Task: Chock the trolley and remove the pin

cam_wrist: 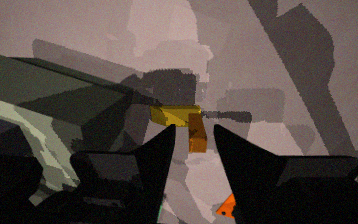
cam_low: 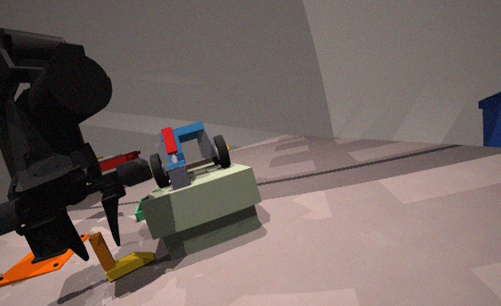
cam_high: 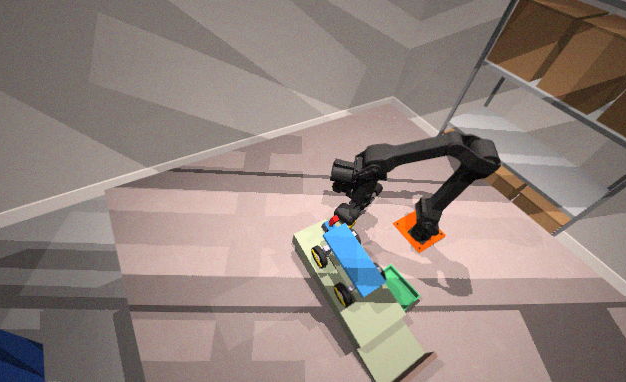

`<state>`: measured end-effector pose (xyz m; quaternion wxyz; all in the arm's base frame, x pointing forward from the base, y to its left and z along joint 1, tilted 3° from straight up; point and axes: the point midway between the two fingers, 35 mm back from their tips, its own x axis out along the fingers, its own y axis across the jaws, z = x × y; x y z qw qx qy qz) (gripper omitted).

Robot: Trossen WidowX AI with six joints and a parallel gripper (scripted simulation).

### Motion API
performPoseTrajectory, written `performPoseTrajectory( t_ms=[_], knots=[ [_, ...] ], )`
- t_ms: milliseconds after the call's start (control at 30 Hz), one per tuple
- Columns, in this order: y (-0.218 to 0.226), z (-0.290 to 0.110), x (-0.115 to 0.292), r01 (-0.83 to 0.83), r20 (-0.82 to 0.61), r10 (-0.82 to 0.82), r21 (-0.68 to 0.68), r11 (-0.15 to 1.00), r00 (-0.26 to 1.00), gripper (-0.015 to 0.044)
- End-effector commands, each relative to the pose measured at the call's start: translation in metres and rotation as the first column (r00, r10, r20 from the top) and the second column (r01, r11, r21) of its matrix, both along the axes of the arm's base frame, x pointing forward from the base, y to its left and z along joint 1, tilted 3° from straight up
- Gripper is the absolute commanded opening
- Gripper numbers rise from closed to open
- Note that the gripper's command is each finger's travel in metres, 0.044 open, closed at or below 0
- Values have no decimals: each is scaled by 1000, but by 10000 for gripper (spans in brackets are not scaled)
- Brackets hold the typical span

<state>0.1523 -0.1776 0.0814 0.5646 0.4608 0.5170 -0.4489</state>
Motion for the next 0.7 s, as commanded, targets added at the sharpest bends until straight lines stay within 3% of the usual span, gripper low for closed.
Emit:
performPoseTrajectory(
  t_ms=[0, 200, 333, 667],
  knots=[
    [0, -7, -1, 4, -6, -4, 2, 1000, 1000, 190],
    [0, -14, 0, 4, -6, -4, 2, 1000, 1000, 190],
    [0, -10, 0, 0, -1, 0, 2, 1000, 1000, 85],
    [0, -7, 0, 1, -2, -1, 2, 1000, 1000, 0]
  ],
)
